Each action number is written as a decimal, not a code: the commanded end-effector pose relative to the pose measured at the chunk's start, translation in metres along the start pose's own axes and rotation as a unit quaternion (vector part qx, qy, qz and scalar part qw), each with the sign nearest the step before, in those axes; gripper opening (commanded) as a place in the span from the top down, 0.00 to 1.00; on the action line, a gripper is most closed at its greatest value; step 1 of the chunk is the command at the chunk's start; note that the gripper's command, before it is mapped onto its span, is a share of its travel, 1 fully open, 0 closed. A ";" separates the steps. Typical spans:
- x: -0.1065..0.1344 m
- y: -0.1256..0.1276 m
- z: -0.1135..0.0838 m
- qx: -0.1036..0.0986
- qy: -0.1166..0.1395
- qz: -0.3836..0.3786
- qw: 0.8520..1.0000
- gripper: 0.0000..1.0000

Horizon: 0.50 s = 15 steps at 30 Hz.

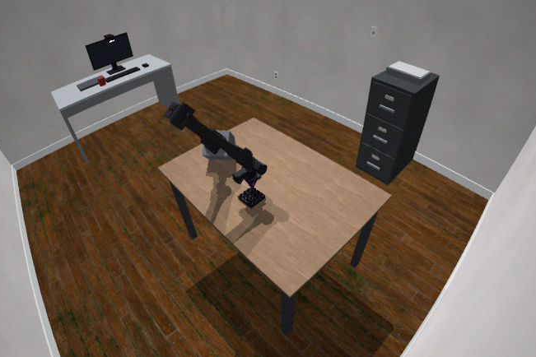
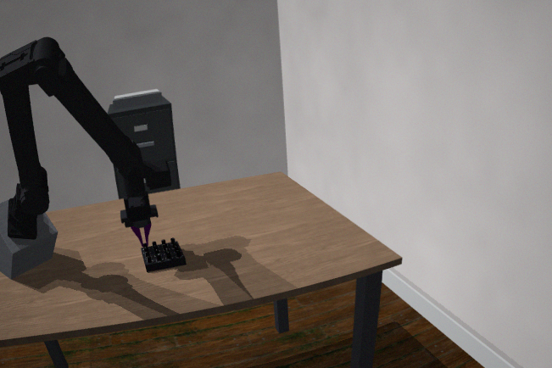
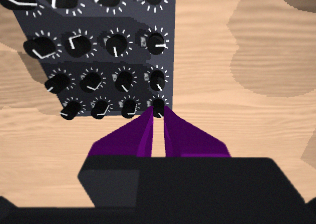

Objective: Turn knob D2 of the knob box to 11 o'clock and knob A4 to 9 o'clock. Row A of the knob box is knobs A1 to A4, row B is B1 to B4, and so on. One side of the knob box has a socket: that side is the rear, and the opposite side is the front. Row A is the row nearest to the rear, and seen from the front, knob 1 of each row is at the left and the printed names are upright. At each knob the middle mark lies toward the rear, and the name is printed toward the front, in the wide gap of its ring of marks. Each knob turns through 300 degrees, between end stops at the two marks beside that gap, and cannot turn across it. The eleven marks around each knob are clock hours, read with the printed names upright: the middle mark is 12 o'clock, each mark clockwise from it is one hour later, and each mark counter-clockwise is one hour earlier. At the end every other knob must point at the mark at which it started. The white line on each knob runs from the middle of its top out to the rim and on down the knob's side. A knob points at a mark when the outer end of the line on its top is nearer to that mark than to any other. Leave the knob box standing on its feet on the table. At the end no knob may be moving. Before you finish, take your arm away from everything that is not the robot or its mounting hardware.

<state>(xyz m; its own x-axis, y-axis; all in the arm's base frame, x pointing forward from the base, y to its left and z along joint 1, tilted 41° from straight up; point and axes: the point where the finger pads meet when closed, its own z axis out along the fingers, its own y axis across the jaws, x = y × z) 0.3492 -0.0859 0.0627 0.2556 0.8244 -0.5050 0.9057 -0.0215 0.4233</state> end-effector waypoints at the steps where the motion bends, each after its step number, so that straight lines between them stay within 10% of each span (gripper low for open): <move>1: 0.000 0.002 0.001 -0.004 0.001 -0.007 1.000 0.93; 15: 0.001 0.002 0.001 -0.004 0.000 -0.045 0.999 0.93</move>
<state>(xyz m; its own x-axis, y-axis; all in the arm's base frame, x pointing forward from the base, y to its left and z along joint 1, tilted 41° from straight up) 0.3491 -0.0859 0.0626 0.2098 0.8244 -0.5256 0.9175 0.0197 0.3972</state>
